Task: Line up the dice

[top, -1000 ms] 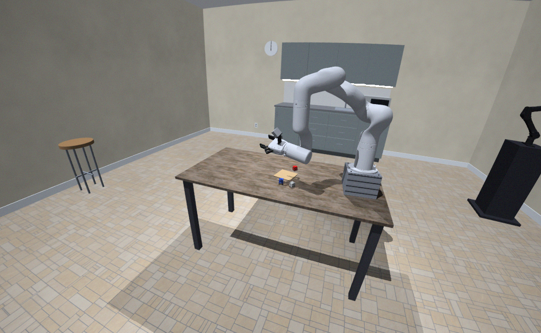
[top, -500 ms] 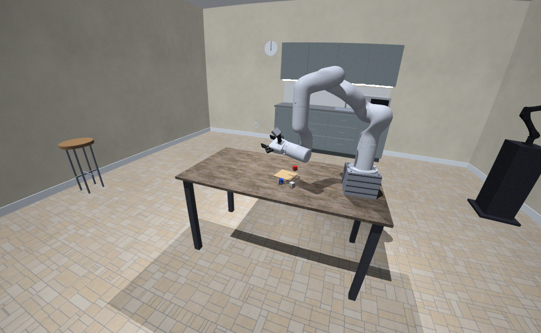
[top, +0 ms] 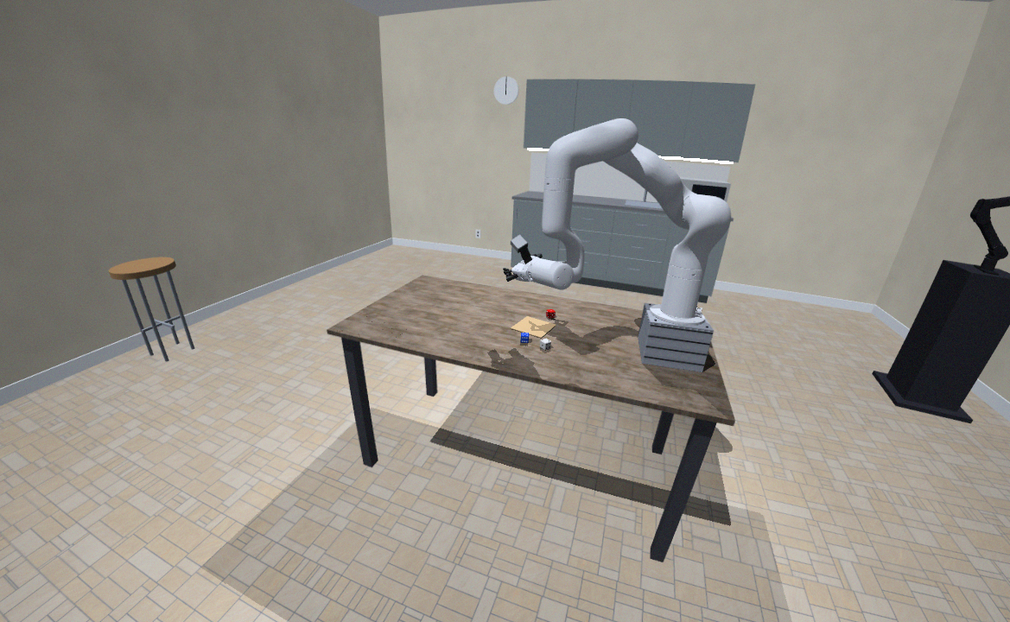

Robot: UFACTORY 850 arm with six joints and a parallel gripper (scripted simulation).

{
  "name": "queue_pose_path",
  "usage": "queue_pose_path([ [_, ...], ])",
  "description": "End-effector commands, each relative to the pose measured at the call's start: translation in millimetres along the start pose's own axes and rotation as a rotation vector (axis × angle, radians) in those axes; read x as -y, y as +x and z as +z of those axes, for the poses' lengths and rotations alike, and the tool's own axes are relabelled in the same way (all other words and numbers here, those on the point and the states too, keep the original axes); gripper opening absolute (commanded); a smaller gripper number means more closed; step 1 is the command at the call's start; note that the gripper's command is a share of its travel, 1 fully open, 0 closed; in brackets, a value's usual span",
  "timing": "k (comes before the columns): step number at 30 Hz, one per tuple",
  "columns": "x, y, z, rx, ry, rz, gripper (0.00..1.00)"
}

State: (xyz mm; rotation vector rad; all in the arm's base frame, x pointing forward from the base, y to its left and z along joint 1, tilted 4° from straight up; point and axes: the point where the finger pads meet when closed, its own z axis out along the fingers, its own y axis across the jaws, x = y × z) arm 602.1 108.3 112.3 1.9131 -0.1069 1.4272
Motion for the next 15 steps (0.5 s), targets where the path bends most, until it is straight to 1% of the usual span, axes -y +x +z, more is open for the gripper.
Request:
queue_pose_path([
  [1, -33, -29, 20, 0.148, -0.087, 0.021, 1.00],
  [3, -42, -38, 24, 0.192, -0.112, 0.031, 1.00],
  [6, -62, -57, 30, 0.283, -0.163, 0.056, 1.00],
  [9, -64, -59, 30, 0.293, -0.169, 0.059, 1.00],
  [10, -82, -79, 33, 0.385, -0.219, 0.091, 1.00],
  [12, -89, -86, 33, 0.420, -0.238, 0.105, 1.00],
  [15, -103, -103, 33, 0.500, -0.280, 0.140, 1.00],
])
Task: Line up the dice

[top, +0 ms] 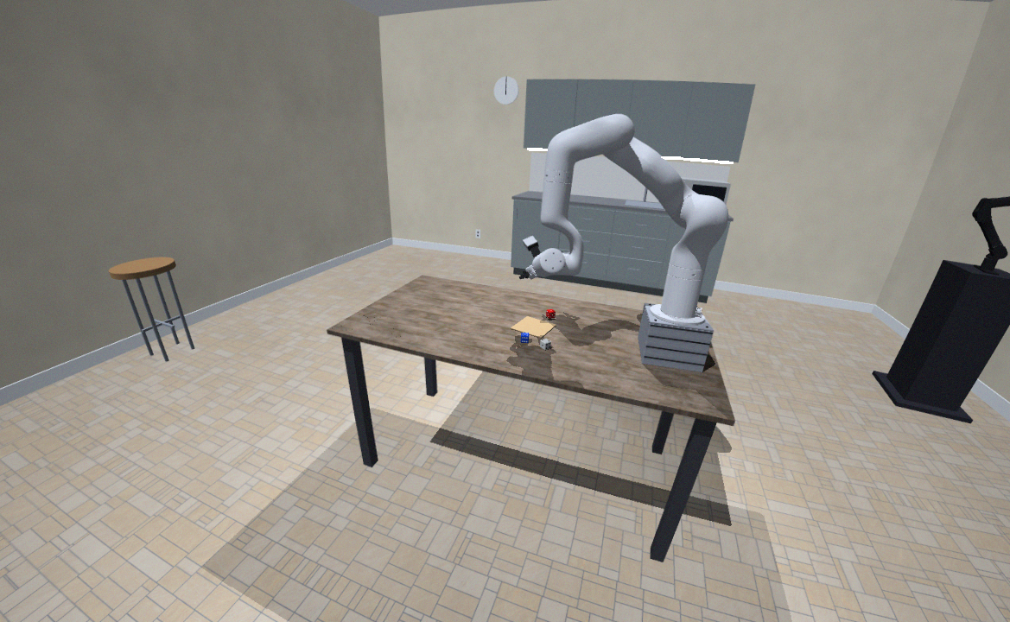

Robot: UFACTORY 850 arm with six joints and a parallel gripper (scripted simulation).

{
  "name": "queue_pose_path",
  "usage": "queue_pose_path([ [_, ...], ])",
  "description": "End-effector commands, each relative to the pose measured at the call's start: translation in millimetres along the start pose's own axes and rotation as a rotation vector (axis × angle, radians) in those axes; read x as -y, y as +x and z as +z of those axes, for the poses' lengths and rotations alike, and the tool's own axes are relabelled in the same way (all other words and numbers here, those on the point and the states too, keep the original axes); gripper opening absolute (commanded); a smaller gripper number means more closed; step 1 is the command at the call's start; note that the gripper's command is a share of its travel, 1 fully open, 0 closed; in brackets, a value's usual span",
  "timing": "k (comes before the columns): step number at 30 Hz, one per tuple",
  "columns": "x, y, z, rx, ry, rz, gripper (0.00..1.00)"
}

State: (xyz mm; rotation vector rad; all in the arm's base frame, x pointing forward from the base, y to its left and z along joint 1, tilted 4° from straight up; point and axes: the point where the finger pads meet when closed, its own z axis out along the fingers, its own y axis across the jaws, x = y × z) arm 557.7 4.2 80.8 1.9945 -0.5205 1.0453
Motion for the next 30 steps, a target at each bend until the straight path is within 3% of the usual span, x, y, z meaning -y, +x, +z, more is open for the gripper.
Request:
queue_pose_path([
  [1, -23, -18, 16, 0.125, -0.064, 0.043, 1.00],
  [8, -56, -51, 30, 0.329, -0.157, 0.149, 1.00],
  [11, -58, -54, 31, 0.346, -0.164, 0.159, 1.00],
  [12, -69, -67, 33, 0.427, -0.198, 0.211, 1.00],
  [26, -95, -112, 31, 0.744, -0.319, 0.476, 1.00],
  [29, -95, -113, 31, 0.750, -0.320, 0.482, 1.00],
  [30, -97, -120, 29, 0.822, -0.345, 0.562, 1.00],
])
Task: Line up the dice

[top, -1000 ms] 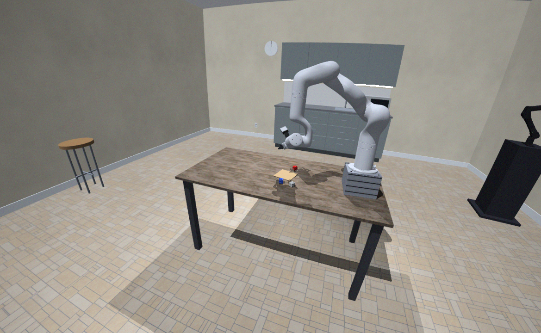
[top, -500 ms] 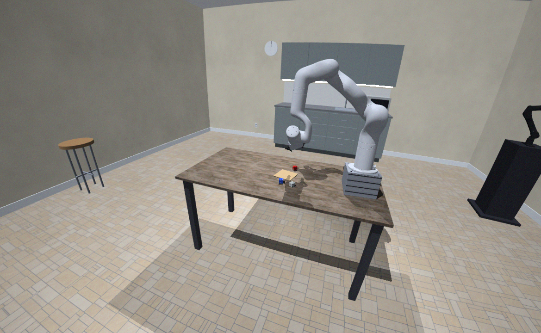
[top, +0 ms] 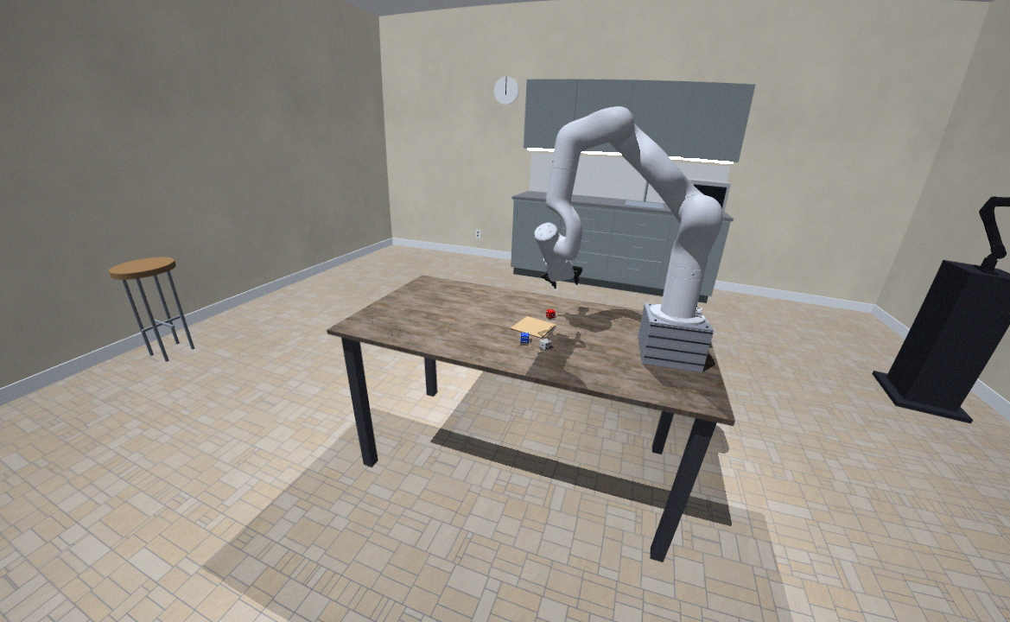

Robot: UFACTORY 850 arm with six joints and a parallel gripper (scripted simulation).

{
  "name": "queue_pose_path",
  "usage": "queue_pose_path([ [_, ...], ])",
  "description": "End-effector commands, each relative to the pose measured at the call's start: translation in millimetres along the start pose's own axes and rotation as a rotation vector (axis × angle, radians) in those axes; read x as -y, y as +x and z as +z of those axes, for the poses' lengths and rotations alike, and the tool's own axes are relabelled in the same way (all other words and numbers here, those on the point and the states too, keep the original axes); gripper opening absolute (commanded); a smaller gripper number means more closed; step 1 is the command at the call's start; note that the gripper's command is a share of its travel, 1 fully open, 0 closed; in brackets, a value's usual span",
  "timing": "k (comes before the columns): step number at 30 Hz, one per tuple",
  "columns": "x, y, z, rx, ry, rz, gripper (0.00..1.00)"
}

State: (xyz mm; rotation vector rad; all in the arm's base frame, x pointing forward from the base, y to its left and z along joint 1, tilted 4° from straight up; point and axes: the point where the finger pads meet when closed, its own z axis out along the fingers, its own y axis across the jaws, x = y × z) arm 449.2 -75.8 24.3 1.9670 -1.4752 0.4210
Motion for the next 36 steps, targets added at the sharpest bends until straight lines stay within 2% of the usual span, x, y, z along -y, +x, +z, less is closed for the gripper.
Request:
queue_pose_path([
  [1, -9, -7, 7, 0.132, -0.031, 0.109, 1.00],
  [5, -11, -12, 10, 0.218, -0.042, 0.196, 1.00],
  [6, -11, -12, 10, 0.219, -0.042, 0.198, 1.00],
  [7, -11, -14, 11, 0.261, -0.046, 0.244, 1.00],
  [12, -9, -16, 12, 0.364, -0.050, 0.366, 1.00],
  [15, -9, -16, 12, 0.368, -0.050, 0.372, 1.00],
  [16, -5, -16, 12, 0.431, -0.047, 0.455, 1.00],
  [23, 4, -11, 11, 0.532, -0.035, 0.607, 1.00],
  [24, 8, -8, 11, 0.564, -0.029, 0.662, 1.00],
  [30, 20, 7, 11, 0.648, -0.003, 0.825, 1.00],
  [36, 27, 17, 12, 0.687, 0.014, 0.915, 1.00],
])
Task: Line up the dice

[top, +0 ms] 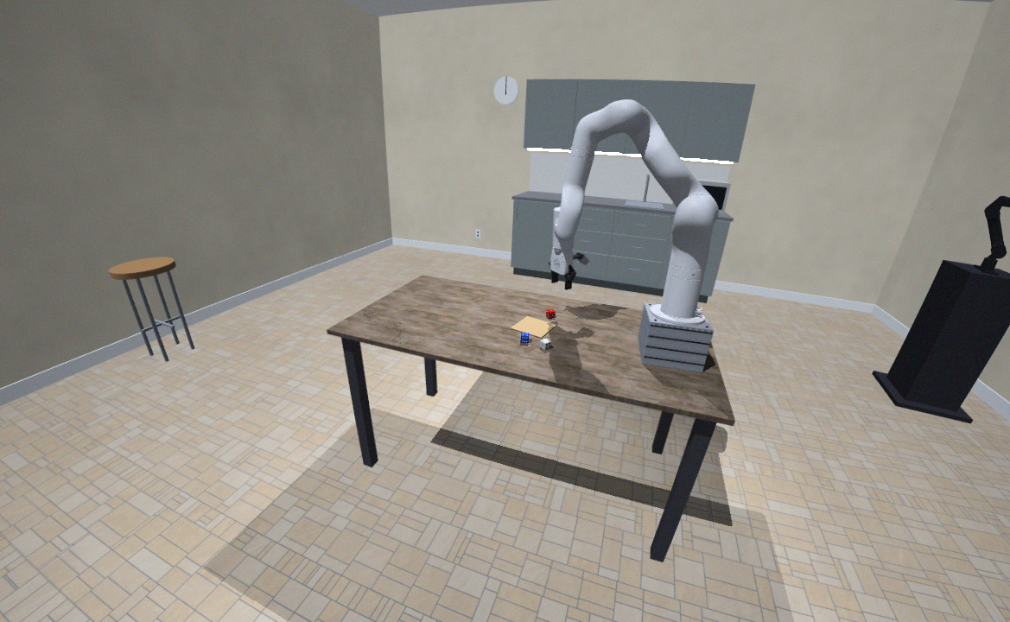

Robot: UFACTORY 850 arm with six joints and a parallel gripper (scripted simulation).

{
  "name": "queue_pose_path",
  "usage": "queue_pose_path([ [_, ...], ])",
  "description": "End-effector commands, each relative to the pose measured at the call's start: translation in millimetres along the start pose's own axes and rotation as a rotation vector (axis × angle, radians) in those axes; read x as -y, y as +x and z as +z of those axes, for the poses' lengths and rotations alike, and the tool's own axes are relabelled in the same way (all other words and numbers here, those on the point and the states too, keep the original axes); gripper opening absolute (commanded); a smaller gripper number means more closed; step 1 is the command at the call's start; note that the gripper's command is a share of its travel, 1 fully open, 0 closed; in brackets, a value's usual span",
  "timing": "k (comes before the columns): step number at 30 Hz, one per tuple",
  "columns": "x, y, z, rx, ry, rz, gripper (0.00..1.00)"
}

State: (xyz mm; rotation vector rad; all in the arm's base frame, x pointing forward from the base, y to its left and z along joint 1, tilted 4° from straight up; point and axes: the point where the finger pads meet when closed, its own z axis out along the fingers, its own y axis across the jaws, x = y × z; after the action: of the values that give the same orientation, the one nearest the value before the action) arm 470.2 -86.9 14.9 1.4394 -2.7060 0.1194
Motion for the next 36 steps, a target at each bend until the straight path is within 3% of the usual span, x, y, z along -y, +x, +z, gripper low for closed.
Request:
queue_pose_path([
  [1, 10, 0, -3, 0.054, 0.013, 0.074, 1.00],
  [25, 11, 0, -3, 0.056, 0.014, 0.076, 1.00],
  [36, 12, -2, 20, 0.056, 0.013, 0.076, 1.00],
])
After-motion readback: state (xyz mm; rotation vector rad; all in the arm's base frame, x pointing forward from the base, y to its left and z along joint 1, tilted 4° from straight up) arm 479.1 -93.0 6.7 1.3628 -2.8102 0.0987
